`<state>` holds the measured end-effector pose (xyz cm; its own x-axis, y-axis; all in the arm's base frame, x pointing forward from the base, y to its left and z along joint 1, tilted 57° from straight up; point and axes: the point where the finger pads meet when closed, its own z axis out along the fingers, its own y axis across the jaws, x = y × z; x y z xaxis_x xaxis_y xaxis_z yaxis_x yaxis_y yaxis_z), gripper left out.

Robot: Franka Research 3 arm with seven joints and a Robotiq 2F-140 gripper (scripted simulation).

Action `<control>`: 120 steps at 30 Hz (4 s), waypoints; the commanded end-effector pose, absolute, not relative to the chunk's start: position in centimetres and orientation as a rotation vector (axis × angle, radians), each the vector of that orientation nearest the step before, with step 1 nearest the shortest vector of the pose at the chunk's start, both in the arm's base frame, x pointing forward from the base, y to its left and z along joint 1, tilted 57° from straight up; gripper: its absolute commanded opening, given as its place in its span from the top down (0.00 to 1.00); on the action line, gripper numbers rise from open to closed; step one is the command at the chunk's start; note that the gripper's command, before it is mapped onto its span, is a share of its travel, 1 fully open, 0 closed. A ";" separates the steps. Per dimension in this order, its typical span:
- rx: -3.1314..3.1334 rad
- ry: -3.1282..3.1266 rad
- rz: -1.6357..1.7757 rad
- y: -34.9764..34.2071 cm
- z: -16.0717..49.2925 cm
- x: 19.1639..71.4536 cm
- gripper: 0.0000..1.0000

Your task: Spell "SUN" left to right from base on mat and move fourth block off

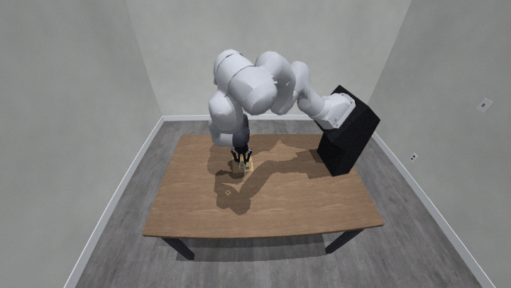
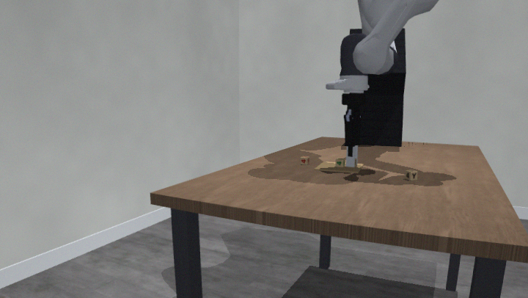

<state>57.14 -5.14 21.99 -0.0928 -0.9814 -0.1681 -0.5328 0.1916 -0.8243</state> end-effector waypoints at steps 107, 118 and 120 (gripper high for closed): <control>-1.438 1.729 -0.770 -5.3 26.2 50.4 0.75; -1.438 1.729 -0.770 -5.3 26.6 49.8 0.00; -1.438 1.729 -0.770 -5.3 26.6 49.8 0.00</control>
<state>49.92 -5.07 26.67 -0.0754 -0.9857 -0.1509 -0.5333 0.1677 -0.8291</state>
